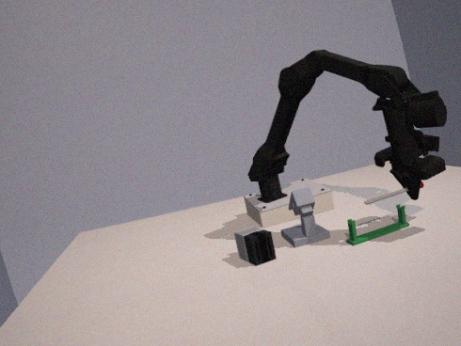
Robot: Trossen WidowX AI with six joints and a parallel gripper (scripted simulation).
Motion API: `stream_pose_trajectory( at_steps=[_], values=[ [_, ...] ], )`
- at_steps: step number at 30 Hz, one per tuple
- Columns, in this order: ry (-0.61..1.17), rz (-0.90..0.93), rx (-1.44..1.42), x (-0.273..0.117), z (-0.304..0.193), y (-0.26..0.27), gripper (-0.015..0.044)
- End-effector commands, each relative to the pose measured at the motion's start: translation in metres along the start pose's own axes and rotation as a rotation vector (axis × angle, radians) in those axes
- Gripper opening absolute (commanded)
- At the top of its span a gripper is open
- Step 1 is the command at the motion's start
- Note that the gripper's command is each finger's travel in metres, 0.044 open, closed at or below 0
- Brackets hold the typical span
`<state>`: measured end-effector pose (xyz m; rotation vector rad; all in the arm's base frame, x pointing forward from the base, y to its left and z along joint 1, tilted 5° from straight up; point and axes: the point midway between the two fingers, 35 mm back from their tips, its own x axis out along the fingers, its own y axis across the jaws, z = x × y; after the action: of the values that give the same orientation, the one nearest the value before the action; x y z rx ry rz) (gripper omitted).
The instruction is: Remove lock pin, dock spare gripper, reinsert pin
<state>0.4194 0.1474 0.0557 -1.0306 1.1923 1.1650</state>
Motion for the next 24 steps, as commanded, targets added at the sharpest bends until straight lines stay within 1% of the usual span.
stream_pose_trajectory(
  at_steps=[1, 13, 24],
  values=[
    [0.001, 0.001, -0.004, 0.007, -0.001, 0.000, 0.0000],
    [0.000, -0.002, -0.004, 0.024, -0.004, -0.002, 0.0000],
    [-0.001, -0.002, -0.005, 0.025, -0.004, -0.002, 0.0000]
  ],
)
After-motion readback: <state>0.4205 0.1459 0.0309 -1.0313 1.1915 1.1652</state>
